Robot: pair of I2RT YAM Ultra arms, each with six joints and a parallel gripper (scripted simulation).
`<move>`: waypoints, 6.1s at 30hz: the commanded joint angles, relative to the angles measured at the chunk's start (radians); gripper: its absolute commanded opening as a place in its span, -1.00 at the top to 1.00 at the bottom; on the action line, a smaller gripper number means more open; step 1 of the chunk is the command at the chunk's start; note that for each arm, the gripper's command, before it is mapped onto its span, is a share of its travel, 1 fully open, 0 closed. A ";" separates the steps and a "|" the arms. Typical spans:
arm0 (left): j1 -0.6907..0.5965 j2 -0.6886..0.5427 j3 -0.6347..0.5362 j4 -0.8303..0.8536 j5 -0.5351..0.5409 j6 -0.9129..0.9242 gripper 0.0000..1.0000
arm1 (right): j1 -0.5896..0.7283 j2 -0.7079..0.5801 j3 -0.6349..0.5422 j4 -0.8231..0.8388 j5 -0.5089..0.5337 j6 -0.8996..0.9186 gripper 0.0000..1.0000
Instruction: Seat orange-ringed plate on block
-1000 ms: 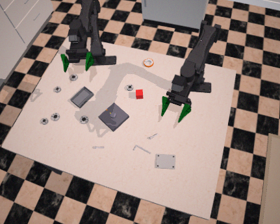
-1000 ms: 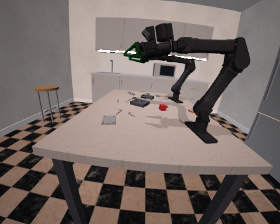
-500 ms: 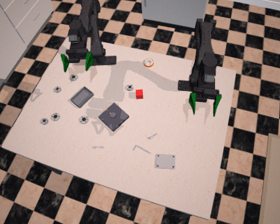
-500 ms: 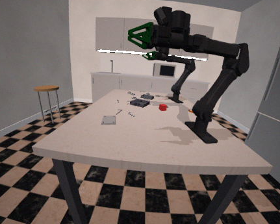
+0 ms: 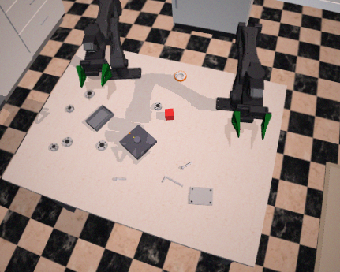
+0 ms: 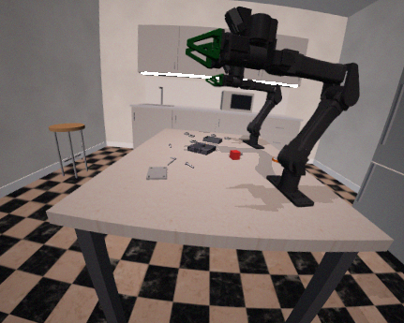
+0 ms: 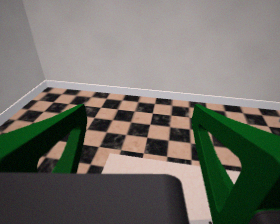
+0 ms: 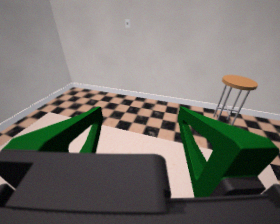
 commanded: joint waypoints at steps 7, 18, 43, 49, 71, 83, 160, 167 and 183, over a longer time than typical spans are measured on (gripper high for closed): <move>-0.004 -0.003 0.035 0.012 -0.007 0.010 -0.54 | 0.030 0.033 0.035 -0.032 -0.009 0.024 -0.60; -0.004 -0.007 0.035 0.012 -0.007 0.009 -0.54 | 0.218 0.097 0.053 -0.170 0.057 0.277 -0.60; -0.004 -0.007 0.035 0.012 -0.007 0.009 -0.54 | 0.808 0.369 0.141 -0.559 0.165 0.891 -0.60; -0.004 -0.007 0.035 0.012 -0.007 0.009 -0.54 | 0.916 0.422 0.158 -0.635 0.188 1.008 -0.60; -0.004 -0.007 0.035 0.012 -0.007 0.009 -0.54 | 1.525 0.689 0.227 -1.035 0.310 1.645 -0.60; -0.004 -0.007 0.035 0.012 -0.007 0.009 -0.54 | 1.678 0.758 0.268 -1.111 0.310 1.721 -0.60; -0.004 -0.007 0.035 0.012 -0.007 0.009 -0.54 | 1.623 0.802 0.128 -0.879 0.315 1.674 1.00; -0.004 -0.007 0.035 0.012 -0.007 0.009 -0.54 | 1.621 0.774 0.133 -0.919 0.315 1.673 1.00; -0.004 -0.007 0.035 0.012 -0.007 0.009 -0.54 | 1.613 0.746 0.183 -1.001 0.315 1.673 1.00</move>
